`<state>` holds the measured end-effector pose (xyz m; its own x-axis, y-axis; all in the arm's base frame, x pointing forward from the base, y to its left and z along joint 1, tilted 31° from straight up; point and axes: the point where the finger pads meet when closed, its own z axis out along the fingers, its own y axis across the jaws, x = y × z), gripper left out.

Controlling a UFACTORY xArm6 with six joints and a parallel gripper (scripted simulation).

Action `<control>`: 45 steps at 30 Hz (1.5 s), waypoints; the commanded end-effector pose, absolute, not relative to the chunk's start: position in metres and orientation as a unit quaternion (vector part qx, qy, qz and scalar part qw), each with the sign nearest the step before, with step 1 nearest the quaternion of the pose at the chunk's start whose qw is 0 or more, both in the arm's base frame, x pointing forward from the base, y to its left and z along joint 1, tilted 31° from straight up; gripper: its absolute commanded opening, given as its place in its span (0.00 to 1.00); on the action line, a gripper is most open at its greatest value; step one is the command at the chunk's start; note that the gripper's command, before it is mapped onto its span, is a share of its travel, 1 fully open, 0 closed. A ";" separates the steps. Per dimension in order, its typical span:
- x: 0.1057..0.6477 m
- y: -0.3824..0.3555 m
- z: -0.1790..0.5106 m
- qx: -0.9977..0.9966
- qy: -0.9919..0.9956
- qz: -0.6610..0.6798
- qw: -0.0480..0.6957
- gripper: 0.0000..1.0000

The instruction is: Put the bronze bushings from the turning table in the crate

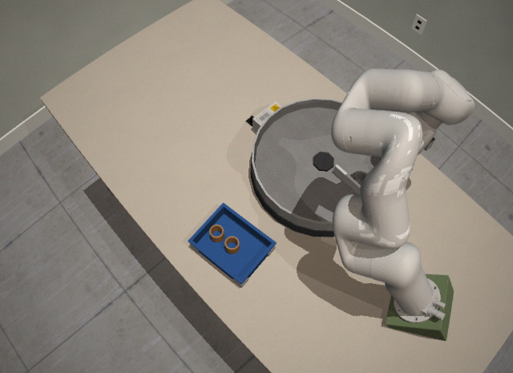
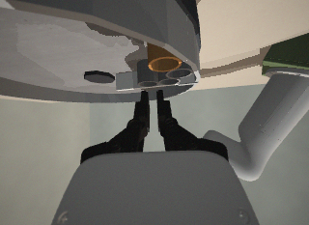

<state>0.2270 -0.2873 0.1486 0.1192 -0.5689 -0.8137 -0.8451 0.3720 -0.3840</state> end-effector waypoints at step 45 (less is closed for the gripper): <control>0.240 -0.283 0.127 -0.545 0.650 0.133 0.513 0.11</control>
<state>0.2391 -0.2822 0.1272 0.1192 -0.5691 -0.8136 -0.8451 0.3720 -0.3840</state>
